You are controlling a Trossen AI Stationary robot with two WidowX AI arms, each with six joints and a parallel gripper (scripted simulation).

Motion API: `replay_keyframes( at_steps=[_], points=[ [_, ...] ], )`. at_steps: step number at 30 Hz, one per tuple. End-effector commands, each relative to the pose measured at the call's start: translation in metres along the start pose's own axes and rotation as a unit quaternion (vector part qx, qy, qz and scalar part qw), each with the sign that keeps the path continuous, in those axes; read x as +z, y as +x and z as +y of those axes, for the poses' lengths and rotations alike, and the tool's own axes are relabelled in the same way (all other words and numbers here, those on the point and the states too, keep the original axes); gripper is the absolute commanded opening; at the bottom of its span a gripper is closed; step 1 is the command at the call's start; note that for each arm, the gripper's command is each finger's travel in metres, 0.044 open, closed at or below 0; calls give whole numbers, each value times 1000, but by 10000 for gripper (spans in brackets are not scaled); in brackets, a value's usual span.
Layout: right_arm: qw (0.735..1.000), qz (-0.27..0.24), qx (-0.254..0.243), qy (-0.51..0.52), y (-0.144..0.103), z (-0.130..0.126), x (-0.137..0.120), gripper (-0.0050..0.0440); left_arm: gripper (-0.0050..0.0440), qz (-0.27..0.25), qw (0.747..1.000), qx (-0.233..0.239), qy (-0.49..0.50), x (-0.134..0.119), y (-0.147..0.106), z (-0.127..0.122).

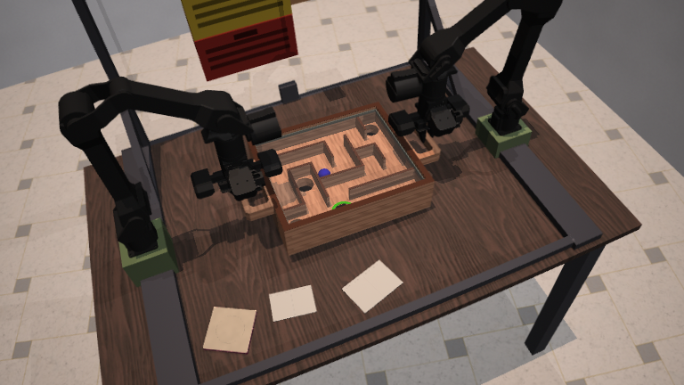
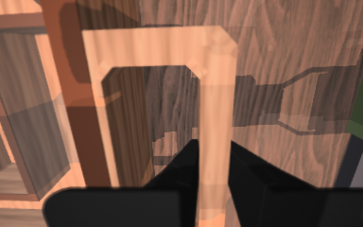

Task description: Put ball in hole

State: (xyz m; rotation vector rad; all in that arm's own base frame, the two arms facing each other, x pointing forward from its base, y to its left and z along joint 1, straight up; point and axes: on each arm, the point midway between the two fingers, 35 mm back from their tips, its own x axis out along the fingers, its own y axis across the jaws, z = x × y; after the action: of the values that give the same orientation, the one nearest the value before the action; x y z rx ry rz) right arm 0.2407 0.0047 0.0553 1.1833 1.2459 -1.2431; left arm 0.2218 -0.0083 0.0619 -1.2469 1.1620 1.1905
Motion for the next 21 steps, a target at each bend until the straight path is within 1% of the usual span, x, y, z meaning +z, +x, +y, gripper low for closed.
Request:
replay_keyframes(
  at_steps=[1, 2, 3, 4, 5, 7, 8, 9, 18, 19, 21],
  points=[
    [1000, -2, 14, 1, -12, 5, -1, -50, -50, -2, 1000, -23, -1, -1, -9, -4],
    [1000, -3, 17, 1, -13, 4, -1, -50, -50, -3, 1000, -25, -1, -1, -12, -7],
    [1000, -3, 24, 1, -2, -2, -1, -50, -50, -4, 1000, -5, -1, -1, -16, -10],
    [1000, -2, 29, 1, -1, -2, -1, -50, -50, 2, 1000, -1, 0, -1, -17, -11],
    [1000, -1, 27, 1, -7, 2, -1, -50, -50, 1, 1000, -4, 0, -1, -12, -7],
    [1000, -1, 27, 1, -7, 2, -1, -50, -50, 1, 1000, -4, 0, -1, -12, -7],
    [999, -1, 36, 1, 2, -3, -1, -50, -50, 2, 1000, 7, 1, -1, -20, -12],
    [999, 5, 40, -1, 5, -4, 0, -50, -50, 6, 1000, 10, 1, 0, -22, -13],
    [997, 6, 75, -1, 20, -5, 0, -50, -50, 8, 999, 45, 1, 0, -36, -17],
    [998, 5, 58, -1, 4, 3, 0, -50, -50, 6, 1000, 23, 1, 0, -24, -6],
    [999, 5, 47, -1, 0, 6, 0, -50, -50, 4, 1000, 17, -1, -1, -18, -2]
  ],
)
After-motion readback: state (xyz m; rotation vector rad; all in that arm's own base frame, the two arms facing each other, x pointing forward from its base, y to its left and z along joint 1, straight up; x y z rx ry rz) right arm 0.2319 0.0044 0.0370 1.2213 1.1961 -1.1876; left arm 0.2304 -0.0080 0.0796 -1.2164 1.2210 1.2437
